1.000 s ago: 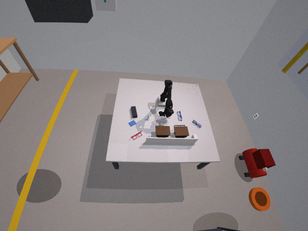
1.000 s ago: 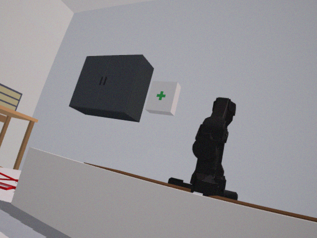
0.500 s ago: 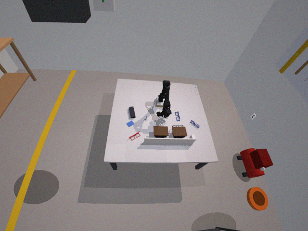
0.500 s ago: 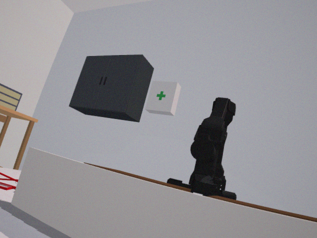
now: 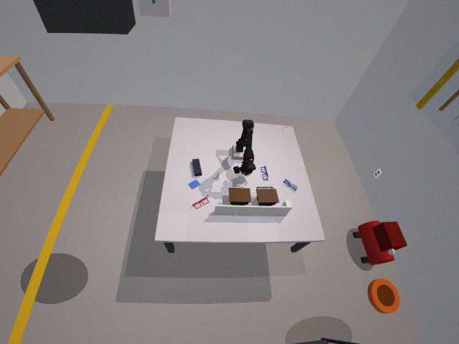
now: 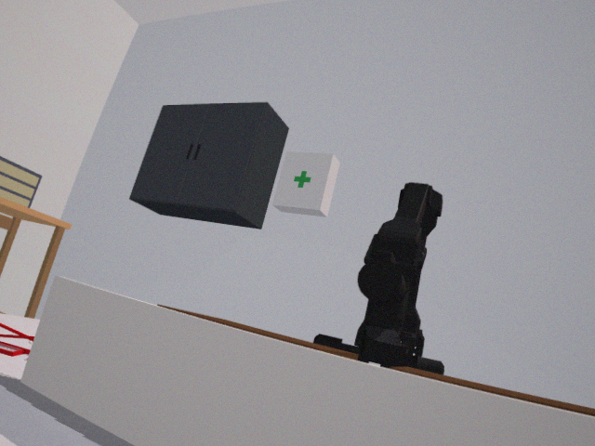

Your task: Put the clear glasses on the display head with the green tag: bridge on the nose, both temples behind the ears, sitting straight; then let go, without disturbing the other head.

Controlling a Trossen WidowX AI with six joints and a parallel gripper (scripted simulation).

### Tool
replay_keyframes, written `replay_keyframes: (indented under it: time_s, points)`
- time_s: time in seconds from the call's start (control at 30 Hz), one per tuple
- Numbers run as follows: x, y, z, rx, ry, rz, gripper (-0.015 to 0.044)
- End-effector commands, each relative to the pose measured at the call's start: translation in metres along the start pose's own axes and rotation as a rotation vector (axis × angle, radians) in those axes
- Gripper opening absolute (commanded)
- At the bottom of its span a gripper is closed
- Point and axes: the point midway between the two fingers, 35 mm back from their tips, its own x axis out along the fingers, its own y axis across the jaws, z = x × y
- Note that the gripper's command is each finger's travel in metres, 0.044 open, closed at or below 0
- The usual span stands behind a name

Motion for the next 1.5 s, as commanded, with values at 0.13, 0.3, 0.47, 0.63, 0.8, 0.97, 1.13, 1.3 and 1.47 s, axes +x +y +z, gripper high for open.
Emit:
replay_keyframes:
  time_s: [0.13,0.3,0.47,0.63,0.8,0.97,1.13,1.3,1.47]
  points:
    - [-0.006,-0.001,0.001,0.001,0.000,-0.003,0.0000]
    - [-0.032,-0.001,0.004,0.000,0.000,-0.004,0.0000]
    - [-0.063,-0.001,0.006,-0.001,-0.001,-0.006,0.0000]
    - [-0.088,-0.002,0.006,-0.002,-0.001,-0.007,0.0000]
    - [-0.101,-0.002,0.006,-0.003,-0.001,-0.007,0.0000]
    - [-0.101,-0.006,0.007,-0.021,-0.001,-0.008,0.0000]
    - [-0.102,-0.027,0.006,-0.077,0.000,-0.009,0.0000]
    - [-0.102,-0.050,0.004,-0.140,0.001,-0.011,0.0000]
    - [-0.103,-0.074,-0.001,-0.203,0.002,-0.012,0.0000]
